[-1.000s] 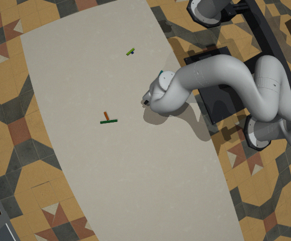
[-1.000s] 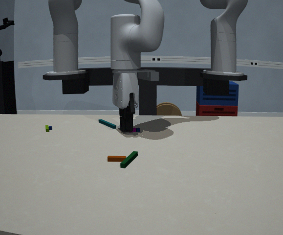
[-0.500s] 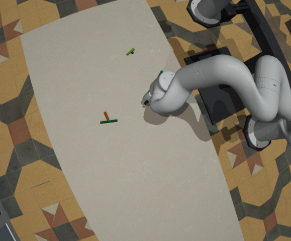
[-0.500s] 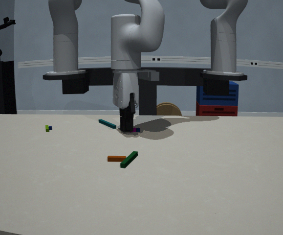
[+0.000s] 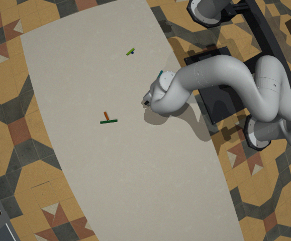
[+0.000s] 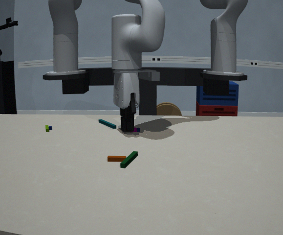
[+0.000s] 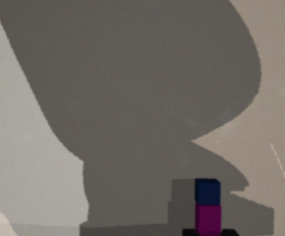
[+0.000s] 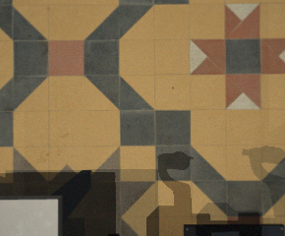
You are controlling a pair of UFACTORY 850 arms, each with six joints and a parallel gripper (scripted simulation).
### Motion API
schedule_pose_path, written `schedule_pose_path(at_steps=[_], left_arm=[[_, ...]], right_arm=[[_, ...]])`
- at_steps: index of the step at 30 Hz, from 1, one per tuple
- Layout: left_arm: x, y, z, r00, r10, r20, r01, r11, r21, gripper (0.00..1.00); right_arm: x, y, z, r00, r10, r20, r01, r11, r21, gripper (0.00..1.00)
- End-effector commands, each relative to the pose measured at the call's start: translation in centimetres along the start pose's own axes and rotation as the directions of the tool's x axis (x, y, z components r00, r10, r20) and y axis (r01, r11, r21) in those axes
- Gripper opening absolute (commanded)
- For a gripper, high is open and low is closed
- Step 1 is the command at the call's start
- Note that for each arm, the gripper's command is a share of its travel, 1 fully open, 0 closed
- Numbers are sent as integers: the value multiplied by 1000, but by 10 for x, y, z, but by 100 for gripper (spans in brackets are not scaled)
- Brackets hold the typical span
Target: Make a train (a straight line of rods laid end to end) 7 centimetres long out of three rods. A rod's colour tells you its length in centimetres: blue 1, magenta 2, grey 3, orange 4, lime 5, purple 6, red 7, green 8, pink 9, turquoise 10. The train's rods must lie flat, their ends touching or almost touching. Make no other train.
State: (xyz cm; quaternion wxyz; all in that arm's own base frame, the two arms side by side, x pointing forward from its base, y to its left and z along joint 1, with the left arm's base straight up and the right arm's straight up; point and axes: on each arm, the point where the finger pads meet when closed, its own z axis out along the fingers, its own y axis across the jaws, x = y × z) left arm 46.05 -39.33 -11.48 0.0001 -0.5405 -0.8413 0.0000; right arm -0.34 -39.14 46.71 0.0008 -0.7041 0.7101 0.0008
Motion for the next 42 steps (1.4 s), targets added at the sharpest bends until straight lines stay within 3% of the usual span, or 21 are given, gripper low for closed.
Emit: schedule_pose_path(at_steps=[1,15,25,42], left_arm=[[-1,0,-1,1000,0,2,0,1000,-1,6],[-1,0,-1,1000,0,2,0,1000,-1,10],[-1,0,-1,1000,0,2,0,1000,-1,26],[-1,0,-8,1000,0,2,0,1000,-1,26]], right_arm=[[0,0,-1,1000,0,-2,0,1000,0,100],[0,0,-1,1000,0,-2,0,1000,0,100],[0,0,-1,1000,0,-2,0,1000,0,100],[0,0,-1,1000,0,-2,0,1000,0,100]])
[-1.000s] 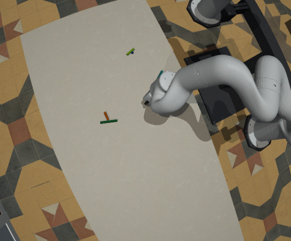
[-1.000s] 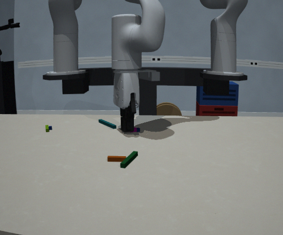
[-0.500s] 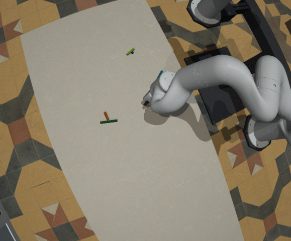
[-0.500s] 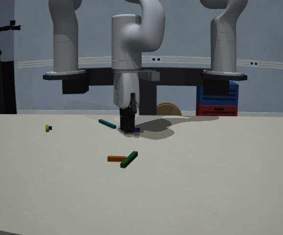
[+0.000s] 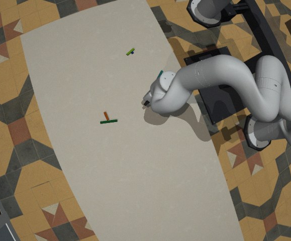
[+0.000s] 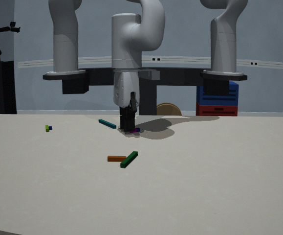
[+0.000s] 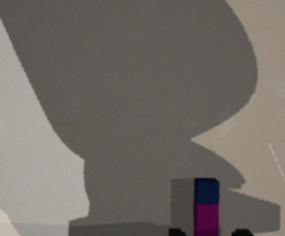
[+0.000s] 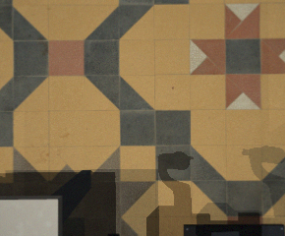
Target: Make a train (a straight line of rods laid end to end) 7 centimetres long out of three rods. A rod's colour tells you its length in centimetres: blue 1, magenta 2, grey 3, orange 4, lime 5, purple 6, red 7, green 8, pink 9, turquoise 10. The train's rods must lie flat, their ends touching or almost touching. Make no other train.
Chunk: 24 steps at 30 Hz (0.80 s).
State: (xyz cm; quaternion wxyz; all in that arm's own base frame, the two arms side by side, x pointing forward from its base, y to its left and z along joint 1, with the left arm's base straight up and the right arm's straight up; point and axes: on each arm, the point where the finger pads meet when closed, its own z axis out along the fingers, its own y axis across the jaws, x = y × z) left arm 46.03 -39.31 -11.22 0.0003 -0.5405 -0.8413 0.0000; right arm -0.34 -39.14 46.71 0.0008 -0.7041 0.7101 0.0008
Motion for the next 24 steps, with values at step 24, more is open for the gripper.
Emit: schedule_pose_path(at_steps=[24], left_arm=[[-1,1,-87,1000,0,2,0,1000,-1,26]], right_arm=[[0,0,-1,1000,0,-2,0,1000,0,100]])
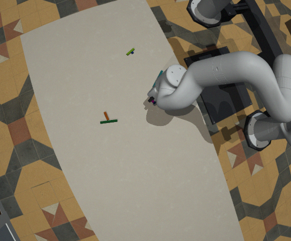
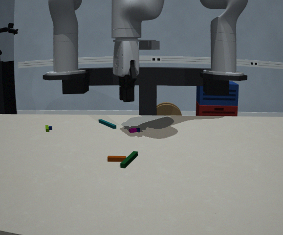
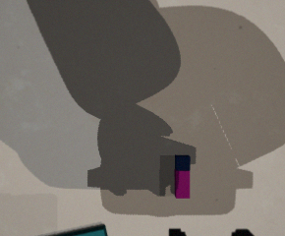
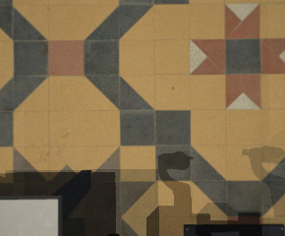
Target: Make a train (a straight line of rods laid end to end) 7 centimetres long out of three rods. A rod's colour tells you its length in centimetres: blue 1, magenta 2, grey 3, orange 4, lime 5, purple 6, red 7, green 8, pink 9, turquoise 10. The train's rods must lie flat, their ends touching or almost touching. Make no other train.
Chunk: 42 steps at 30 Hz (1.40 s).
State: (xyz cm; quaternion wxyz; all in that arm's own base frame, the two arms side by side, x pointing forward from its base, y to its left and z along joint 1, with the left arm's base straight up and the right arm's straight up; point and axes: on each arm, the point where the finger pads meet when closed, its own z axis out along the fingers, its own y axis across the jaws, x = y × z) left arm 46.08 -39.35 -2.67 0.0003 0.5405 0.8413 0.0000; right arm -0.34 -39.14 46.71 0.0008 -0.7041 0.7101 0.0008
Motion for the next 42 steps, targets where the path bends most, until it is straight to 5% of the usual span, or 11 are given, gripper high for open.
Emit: schedule_pose_path(at_steps=[1,3,4,28,34,42], left_arm=[[-1,0,-2,1000,0,1,0,1000,-1,26],[-1,0,-3,1000,0,1,0,1000,-1,26],[-1,0,-3,1000,0,1,0,1000,-1,100],[-2,1,-2,1000,-16,1,16,1000,-1,100],[-6,7,-2,997,-83,1,83,997,0,100],[-26,30,3,924,-382,1,382,924,0,100]], right_arm=[[0,0,-1,1000,0,-2,0,1000,0,100],[0,0,-1,1000,0,-2,0,1000,0,100],[0,0,-1,1000,0,-2,0,1000,0,100],[0,0,-1,1000,0,-2,0,1000,0,100],[0,0,-1,1000,0,-2,0,1000,0,100],[0,0,-1,1000,0,-2,0,1000,0,100]])
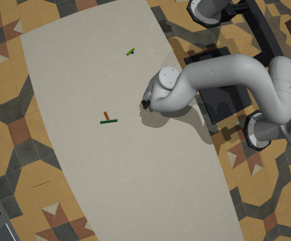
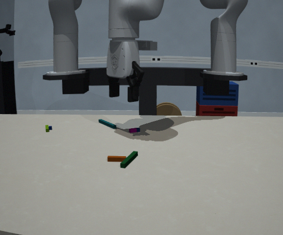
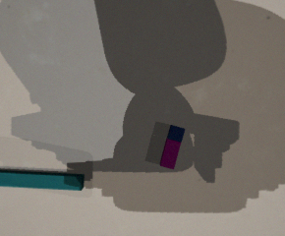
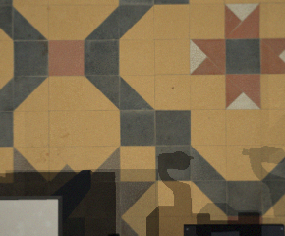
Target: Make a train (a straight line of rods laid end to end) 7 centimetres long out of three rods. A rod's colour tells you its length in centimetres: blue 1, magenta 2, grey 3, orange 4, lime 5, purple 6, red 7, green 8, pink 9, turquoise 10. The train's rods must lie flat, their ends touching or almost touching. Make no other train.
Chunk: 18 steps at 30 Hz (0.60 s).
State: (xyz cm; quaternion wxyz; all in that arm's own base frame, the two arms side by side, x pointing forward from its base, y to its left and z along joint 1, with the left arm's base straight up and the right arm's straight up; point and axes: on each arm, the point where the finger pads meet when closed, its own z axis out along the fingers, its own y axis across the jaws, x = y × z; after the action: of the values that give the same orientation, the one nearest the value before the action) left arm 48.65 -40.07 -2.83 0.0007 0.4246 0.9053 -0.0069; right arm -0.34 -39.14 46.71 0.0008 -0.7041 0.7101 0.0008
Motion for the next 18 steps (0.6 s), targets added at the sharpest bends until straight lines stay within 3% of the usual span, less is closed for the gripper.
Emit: schedule_pose_path(at_steps=[1,7,9,11,13,18], left_arm=[[-14,10,1,986,-166,-3,166,986,-13,100],[-31,23,4,922,-387,0,387,922,-13,100],[-31,23,4,922,-387,0,387,922,-13,100],[-41,31,6,863,-505,2,505,863,-13,100],[-43,34,6,844,-537,2,537,843,-13,100],[-56,45,8,728,-686,5,686,728,-13,100]], right_arm=[[0,0,-1,1000,0,-2,0,1000,0,100],[0,0,-1,1000,0,-2,0,1000,0,100],[0,0,-1,1000,0,-2,0,1000,0,100],[0,0,-1,1000,0,-2,0,1000,0,100],[0,0,-1,1000,0,-2,0,1000,0,100],[0,0,-1,1000,0,-2,0,1000,0,100]])
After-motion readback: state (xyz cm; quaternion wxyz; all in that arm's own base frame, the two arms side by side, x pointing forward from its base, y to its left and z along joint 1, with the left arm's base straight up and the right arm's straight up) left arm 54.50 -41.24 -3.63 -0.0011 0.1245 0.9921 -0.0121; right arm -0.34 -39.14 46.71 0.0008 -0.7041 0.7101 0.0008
